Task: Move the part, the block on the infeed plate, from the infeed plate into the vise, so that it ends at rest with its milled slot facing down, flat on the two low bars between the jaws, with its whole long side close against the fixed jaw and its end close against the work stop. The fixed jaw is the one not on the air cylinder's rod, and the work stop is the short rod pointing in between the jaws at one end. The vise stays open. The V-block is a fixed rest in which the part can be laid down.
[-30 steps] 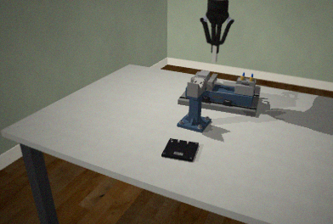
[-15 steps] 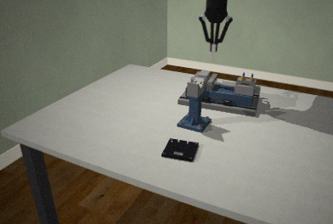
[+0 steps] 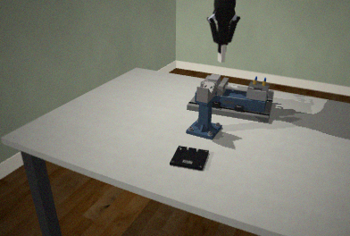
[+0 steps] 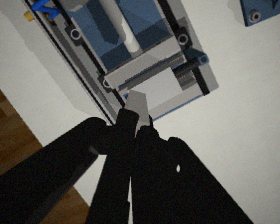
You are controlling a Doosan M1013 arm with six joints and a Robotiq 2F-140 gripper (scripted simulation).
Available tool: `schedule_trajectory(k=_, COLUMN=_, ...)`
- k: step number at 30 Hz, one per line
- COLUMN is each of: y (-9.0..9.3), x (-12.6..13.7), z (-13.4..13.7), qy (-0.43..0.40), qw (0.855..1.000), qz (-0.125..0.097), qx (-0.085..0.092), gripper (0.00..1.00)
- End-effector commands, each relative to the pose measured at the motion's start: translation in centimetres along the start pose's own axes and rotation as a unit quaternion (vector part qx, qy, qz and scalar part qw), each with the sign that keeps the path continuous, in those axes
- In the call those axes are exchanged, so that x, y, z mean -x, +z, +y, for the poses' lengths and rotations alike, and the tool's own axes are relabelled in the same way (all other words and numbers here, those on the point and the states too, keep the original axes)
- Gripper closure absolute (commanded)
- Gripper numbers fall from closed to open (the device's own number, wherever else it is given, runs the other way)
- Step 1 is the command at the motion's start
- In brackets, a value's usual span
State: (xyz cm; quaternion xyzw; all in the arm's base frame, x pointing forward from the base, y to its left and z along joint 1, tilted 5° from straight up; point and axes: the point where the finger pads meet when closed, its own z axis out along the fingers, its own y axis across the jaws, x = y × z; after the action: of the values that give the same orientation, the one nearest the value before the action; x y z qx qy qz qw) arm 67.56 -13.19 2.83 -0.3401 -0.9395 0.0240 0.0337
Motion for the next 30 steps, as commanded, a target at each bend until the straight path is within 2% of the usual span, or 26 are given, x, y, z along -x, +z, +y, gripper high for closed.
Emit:
schedule_trajectory(k=1, y=0.2, x=0.7, z=-0.3, qy=-0.087, qw=0.996, qz=0.005, qx=0.003, gripper=1.00)
schedule_trajectory(k=9, y=0.2, x=1.8, z=-0.4, qy=-0.223, qw=0.975, qz=0.004, qx=0.003, gripper=1.00)
schedule_trajectory(k=10, y=0.2, x=2.0, z=-0.4, qy=-0.257, qw=0.966, qz=0.004, qx=0.004, gripper=1.00)
schedule_trajectory(k=13, y=0.2, x=2.0, z=-0.4, qy=-0.261, qw=0.965, qz=0.004, qx=0.004, gripper=1.00)
schedule_trajectory(k=16, y=0.2, x=2.7, z=-0.5, qy=-0.346, qw=0.938, qz=0.004, qx=0.004, gripper=1.00)
schedule_trajectory(k=19, y=0.2, x=3.0, z=-0.5, qy=-0.385, qw=0.923, qz=0.004, qx=0.004, gripper=1.00)
schedule_trajectory(k=30, y=0.2, x=3.1, z=-0.5, qy=-0.392, qw=0.920, qz=0.004, qx=0.004, gripper=1.00)
